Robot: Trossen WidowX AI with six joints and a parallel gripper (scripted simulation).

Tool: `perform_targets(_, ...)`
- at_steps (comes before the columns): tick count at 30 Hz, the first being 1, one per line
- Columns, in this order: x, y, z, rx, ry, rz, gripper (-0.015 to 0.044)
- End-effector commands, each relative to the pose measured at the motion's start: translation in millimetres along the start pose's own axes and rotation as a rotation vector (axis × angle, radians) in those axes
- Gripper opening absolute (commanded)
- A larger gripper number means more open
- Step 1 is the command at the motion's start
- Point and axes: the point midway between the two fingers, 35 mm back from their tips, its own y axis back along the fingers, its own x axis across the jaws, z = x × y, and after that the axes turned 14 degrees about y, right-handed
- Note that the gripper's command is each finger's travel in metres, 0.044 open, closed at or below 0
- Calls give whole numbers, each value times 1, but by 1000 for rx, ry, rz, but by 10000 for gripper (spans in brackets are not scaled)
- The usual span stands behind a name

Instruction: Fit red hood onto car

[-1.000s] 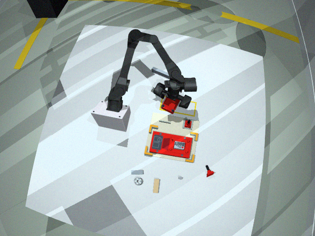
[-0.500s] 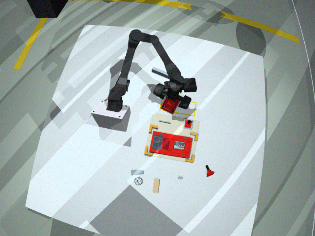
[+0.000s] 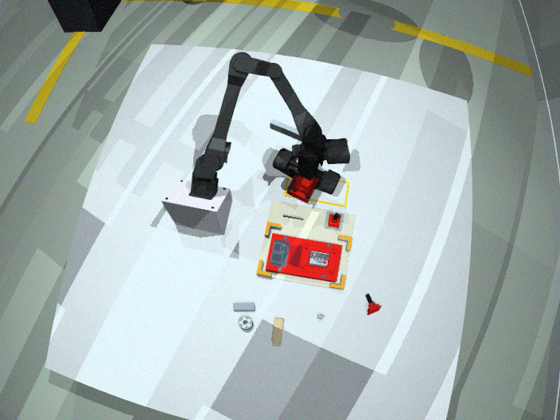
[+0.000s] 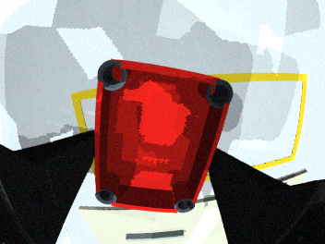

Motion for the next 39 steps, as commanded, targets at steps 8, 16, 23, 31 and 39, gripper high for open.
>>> perform_targets(8,0,12,0,1,0,0,0)
perform_targets(16,0,34,0,2,0,0,0)
perform_targets(23,0,55,0,3,0,0,0)
perform_targets(31,0,75,0,4,0,0,0)
perform_targets(39,1,78,-2,8,-7,7,0)
